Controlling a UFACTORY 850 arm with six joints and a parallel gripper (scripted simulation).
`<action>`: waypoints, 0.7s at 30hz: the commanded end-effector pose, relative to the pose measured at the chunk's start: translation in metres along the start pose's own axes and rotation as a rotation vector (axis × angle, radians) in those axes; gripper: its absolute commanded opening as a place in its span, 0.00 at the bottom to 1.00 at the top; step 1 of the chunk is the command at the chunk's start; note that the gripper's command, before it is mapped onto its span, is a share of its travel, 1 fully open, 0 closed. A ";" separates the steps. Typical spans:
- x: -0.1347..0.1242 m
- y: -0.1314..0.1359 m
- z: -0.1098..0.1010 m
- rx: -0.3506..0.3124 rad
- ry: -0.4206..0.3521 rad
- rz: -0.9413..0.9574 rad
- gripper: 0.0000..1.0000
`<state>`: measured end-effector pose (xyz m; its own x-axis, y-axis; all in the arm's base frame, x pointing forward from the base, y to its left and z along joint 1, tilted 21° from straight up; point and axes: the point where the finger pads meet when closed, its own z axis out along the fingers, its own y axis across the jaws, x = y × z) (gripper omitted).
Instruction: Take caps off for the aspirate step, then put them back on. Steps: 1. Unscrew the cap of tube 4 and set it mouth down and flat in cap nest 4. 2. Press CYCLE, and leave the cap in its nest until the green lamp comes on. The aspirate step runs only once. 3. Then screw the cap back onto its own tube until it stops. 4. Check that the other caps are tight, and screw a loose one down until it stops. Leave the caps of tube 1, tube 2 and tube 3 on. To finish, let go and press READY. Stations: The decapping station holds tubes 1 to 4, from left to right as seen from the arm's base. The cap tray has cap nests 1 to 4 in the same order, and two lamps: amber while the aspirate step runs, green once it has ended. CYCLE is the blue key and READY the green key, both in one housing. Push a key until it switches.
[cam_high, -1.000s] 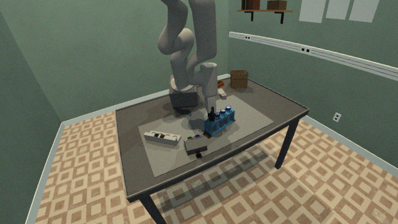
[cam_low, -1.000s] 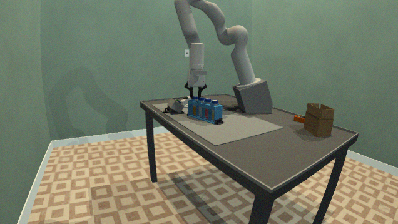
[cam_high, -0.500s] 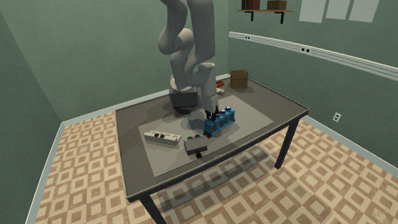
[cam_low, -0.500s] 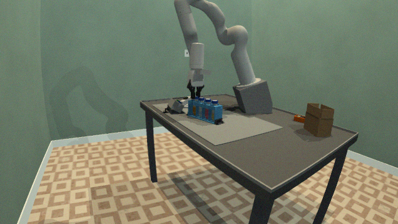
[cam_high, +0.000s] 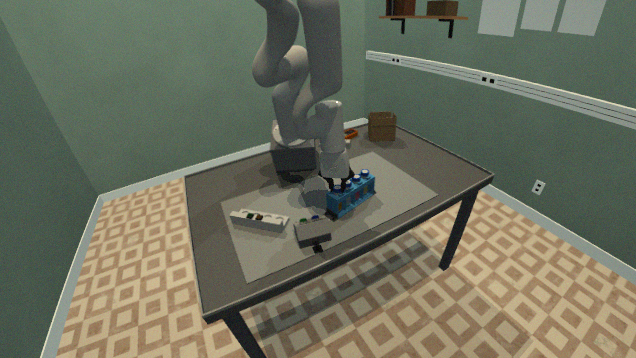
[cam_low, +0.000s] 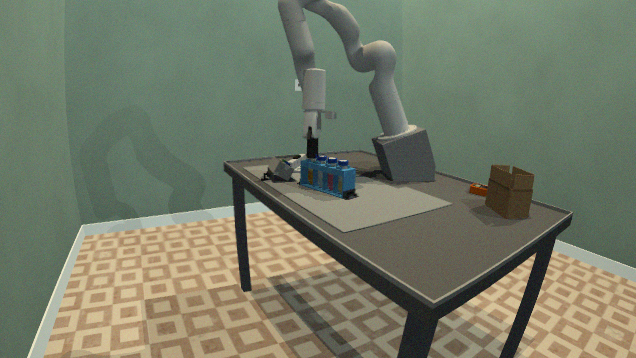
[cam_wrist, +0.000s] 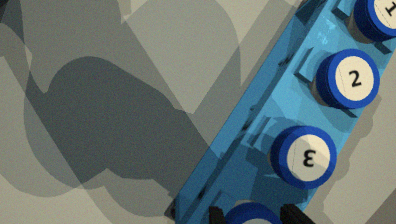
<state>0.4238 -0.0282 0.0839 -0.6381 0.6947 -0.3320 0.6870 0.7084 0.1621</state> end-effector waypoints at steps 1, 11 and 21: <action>-0.001 0.001 0.000 0.063 -0.011 -0.192 0.00; -0.001 0.001 0.000 0.063 -0.011 -0.192 0.46; -0.001 0.001 0.000 0.063 -0.011 -0.192 0.46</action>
<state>0.4247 -0.0278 0.0843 -0.7559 0.5461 -0.3611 0.5718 0.8193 0.0421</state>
